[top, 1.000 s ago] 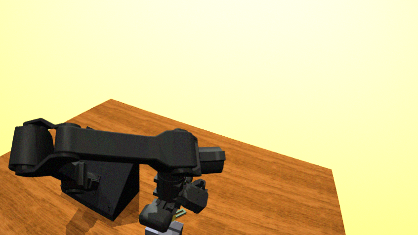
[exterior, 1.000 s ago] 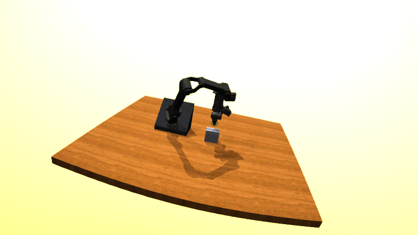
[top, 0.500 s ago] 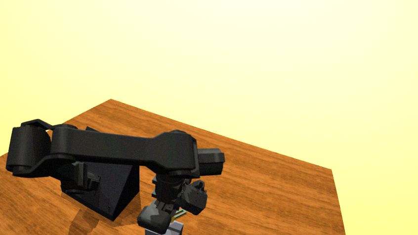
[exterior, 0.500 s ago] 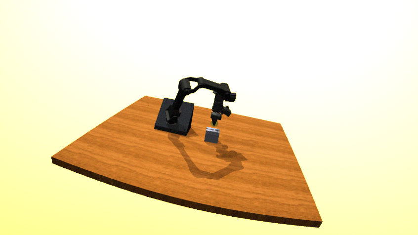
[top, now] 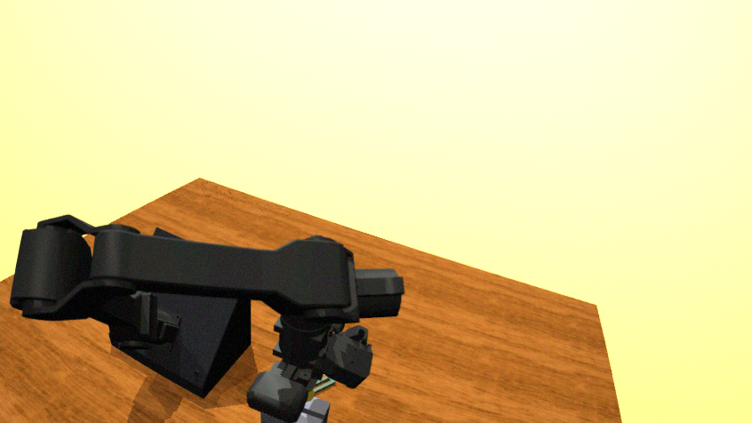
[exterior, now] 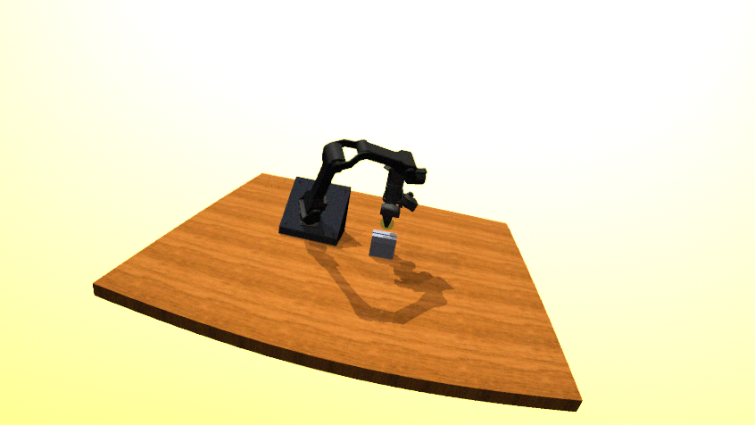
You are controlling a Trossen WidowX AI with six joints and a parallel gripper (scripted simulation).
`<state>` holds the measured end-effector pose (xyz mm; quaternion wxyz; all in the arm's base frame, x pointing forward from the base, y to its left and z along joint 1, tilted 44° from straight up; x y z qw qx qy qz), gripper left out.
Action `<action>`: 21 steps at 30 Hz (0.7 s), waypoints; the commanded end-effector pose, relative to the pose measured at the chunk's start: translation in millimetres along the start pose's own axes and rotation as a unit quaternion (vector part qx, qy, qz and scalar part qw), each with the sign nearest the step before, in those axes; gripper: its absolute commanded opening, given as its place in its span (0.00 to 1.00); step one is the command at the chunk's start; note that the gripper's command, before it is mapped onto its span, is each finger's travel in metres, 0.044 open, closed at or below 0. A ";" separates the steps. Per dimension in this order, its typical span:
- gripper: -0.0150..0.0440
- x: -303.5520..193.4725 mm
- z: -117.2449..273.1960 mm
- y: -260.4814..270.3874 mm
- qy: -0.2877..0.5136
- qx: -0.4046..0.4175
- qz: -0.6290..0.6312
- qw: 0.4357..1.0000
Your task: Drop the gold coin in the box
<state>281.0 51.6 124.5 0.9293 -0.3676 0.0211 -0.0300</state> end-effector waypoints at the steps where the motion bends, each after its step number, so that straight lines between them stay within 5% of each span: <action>1: 0.25 0.3 -2.9 -0.2 0.000 -0.001 0.004 1.000; 21: 0.25 0.4 -15.9 -1.2 0.000 -0.001 0.004 1.000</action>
Point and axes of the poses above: the point midway between the two fingers, 35 mm back from their tips, its own z axis back along the fingers, its own y axis across the jaws, x = y × z, the point moved 7 cm from there along z, back along the fingers, and after that the axes turned 1 degree about -z, right-handed, at the moved point
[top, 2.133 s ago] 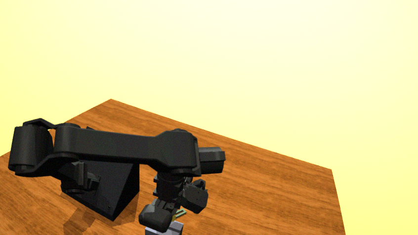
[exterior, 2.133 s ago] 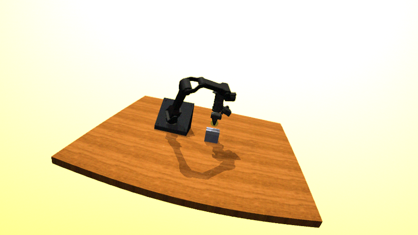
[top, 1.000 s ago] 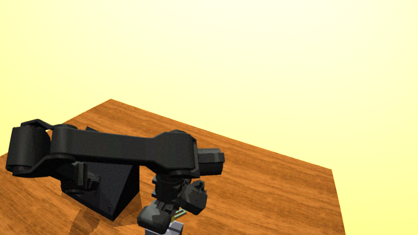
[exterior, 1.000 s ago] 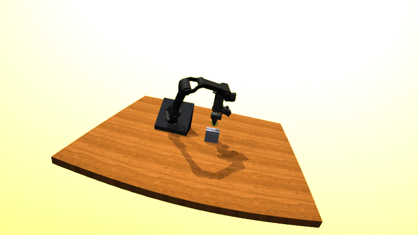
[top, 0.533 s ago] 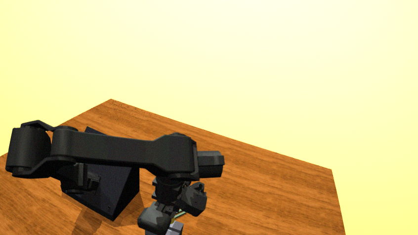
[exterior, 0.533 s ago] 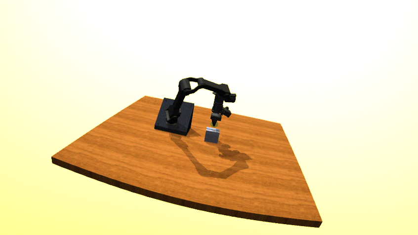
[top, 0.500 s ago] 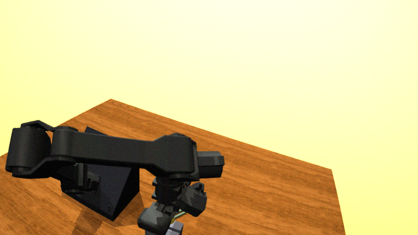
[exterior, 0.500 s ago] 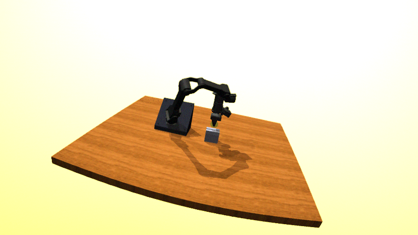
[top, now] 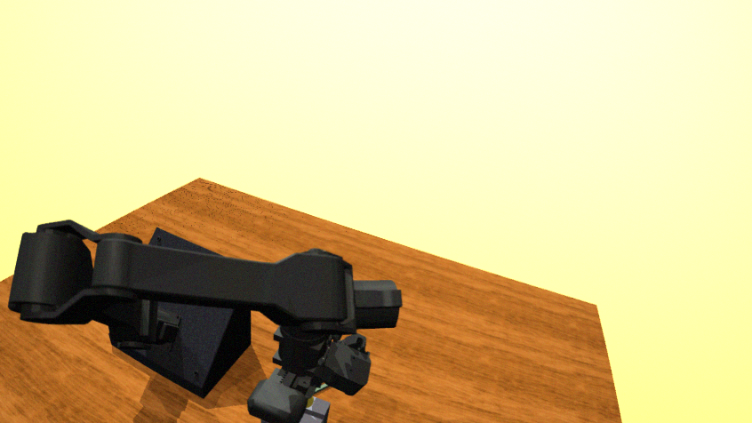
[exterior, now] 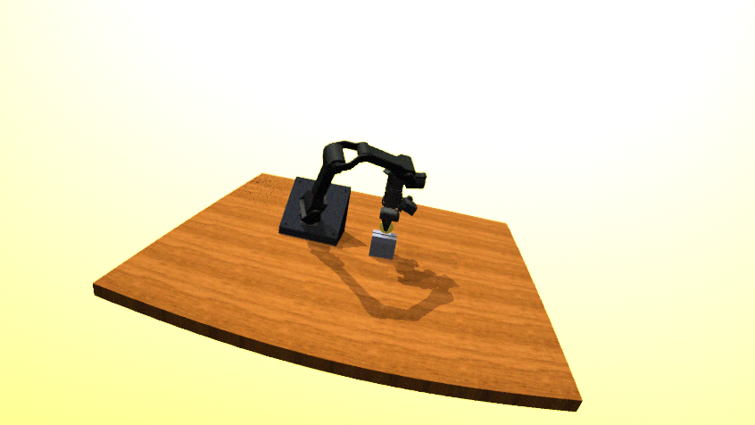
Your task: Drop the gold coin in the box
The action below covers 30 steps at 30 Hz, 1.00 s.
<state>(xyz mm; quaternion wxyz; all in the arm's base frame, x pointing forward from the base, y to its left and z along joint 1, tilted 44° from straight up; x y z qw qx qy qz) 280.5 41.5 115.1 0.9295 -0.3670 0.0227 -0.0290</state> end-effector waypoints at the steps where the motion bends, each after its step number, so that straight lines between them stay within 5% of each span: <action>1: 0.25 0.0 -2.8 -0.4 -0.002 -0.002 0.002 1.000; 3: 0.25 0.0 -3.7 -0.4 -0.002 -0.002 0.002 1.000; 9: 0.52 0.0 -1.9 0.0 0.000 0.000 0.000 1.000; 18: 0.53 0.0 -1.9 0.0 0.000 0.000 0.000 1.000; 28: 0.97 -1.0 37.8 -0.1 0.000 -0.001 0.001 1.000; 30: 1.00 -3.2 57.2 -1.1 -0.001 -0.002 0.002 1.000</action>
Point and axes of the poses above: the point midway between the two fingers, 35 mm back from their tips, its own z axis back along the fingers, its own y axis across the jaws, x = y × z, the point moved 7 cm from there along z, back along the fingers, and after that the axes turned 1 degree about -z, right-handed, at the moved point
